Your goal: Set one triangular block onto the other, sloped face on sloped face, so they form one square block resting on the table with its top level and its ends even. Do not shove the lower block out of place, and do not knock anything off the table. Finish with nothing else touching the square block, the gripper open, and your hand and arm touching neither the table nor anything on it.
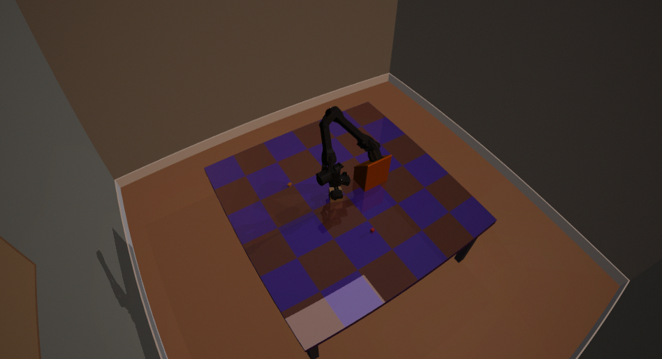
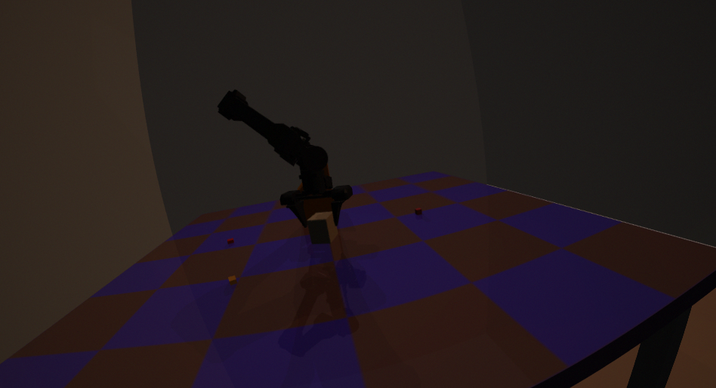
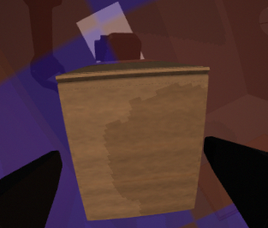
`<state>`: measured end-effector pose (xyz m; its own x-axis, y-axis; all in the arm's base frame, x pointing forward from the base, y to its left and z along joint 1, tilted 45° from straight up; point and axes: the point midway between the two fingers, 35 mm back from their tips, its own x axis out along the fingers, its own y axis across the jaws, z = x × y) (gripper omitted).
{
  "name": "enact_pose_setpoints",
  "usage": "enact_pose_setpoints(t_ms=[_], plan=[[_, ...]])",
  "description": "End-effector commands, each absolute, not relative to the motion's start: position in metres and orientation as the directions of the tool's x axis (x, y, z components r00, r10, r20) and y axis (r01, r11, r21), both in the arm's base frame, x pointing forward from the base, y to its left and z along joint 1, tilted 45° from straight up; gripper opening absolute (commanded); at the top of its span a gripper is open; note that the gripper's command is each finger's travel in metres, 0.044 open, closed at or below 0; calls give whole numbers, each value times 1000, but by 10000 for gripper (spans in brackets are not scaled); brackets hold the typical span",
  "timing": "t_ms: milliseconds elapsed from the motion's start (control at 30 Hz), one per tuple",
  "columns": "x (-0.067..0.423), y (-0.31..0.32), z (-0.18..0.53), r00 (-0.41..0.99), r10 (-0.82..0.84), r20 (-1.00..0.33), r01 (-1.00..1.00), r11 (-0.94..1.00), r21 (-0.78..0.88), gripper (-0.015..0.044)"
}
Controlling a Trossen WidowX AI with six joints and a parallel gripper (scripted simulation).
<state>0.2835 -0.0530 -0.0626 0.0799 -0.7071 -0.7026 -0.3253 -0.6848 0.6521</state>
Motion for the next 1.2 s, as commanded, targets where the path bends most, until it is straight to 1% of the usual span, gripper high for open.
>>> enact_pose_setpoints(t_ms=[0, 133, 367, 1167], plan=[[284, -53, -63, 80, -707, -703, -325, -685, 652, 440], [285, -46, -57, 81, -705, -705, -325, -687, 650, 440], [276, 24, 12, 80, -703, -707, -325, -689, 648, 440], [278, 23, 10, 91, -704, -705, -321, -690, 648, 440]])
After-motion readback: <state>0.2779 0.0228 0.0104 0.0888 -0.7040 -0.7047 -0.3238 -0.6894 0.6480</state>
